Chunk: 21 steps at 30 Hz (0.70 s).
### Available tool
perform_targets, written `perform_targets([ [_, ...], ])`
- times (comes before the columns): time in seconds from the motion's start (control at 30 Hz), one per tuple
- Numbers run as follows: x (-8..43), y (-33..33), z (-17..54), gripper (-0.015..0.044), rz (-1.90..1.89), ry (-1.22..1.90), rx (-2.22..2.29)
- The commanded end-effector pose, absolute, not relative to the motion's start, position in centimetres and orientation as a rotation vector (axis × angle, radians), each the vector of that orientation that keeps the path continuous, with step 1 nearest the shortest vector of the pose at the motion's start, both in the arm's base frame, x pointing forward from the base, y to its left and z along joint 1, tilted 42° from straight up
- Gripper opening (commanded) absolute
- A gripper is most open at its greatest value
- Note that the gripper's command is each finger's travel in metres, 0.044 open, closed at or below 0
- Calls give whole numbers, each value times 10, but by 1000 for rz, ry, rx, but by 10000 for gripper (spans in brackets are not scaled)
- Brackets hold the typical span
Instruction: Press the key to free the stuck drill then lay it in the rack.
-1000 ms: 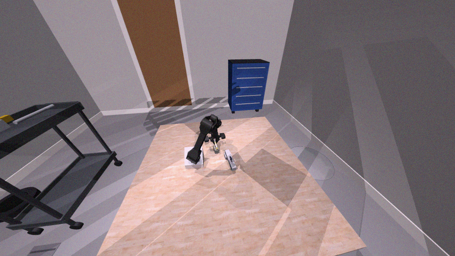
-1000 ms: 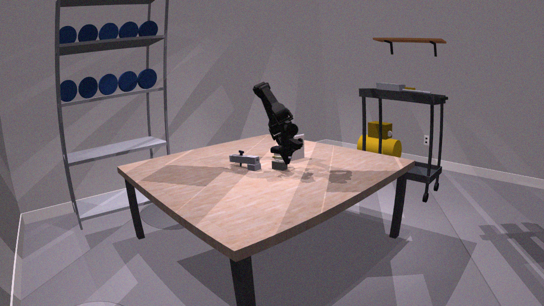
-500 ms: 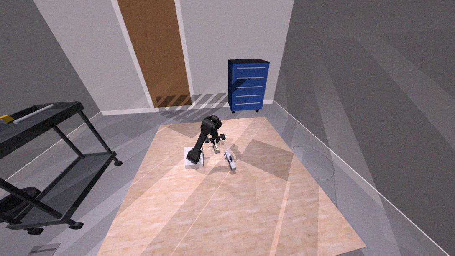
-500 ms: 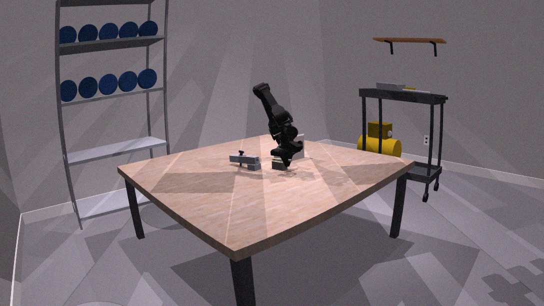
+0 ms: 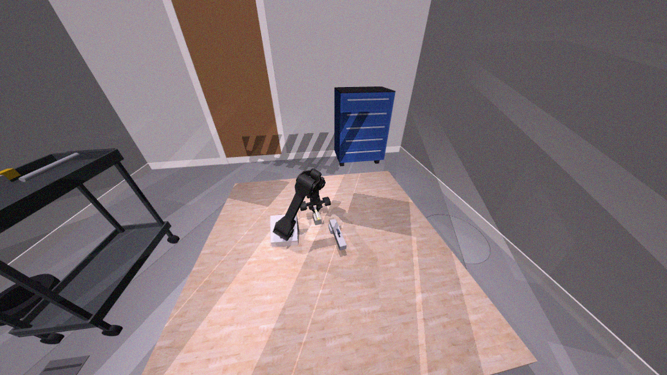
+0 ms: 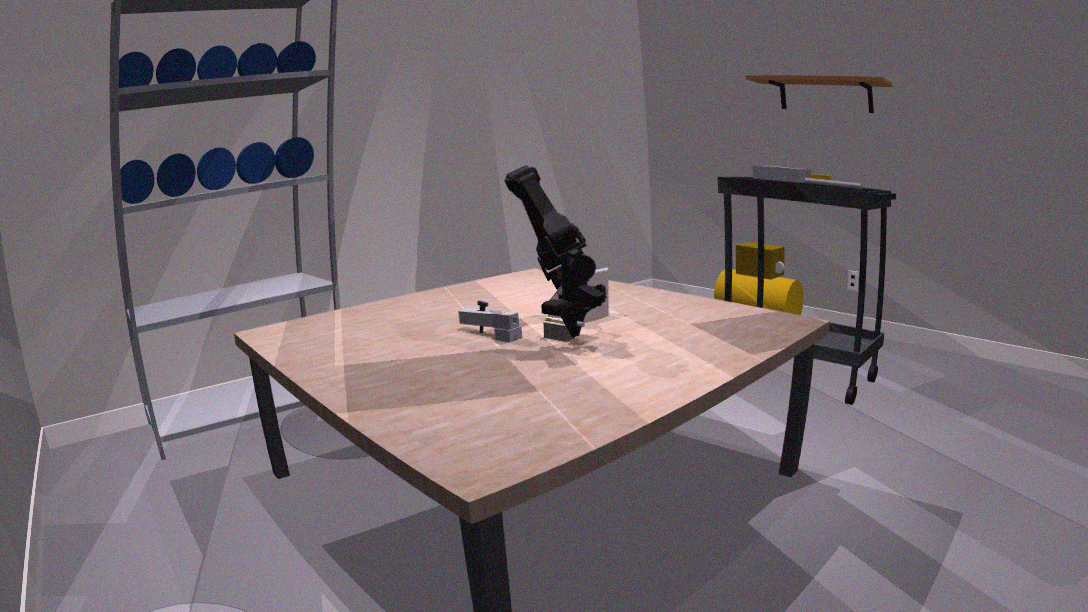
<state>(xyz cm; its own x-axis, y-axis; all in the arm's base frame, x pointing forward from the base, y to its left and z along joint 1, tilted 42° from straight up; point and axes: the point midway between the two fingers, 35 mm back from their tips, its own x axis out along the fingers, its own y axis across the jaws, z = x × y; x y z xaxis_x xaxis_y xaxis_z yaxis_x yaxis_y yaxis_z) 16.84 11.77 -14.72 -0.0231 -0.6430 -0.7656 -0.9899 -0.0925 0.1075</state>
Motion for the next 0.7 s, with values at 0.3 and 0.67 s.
perform_targets([
  [0.3,166,109,-152,0,944,1714,-1786],
  [0.67,165,108,-152,0,944,1714,-1786],
])
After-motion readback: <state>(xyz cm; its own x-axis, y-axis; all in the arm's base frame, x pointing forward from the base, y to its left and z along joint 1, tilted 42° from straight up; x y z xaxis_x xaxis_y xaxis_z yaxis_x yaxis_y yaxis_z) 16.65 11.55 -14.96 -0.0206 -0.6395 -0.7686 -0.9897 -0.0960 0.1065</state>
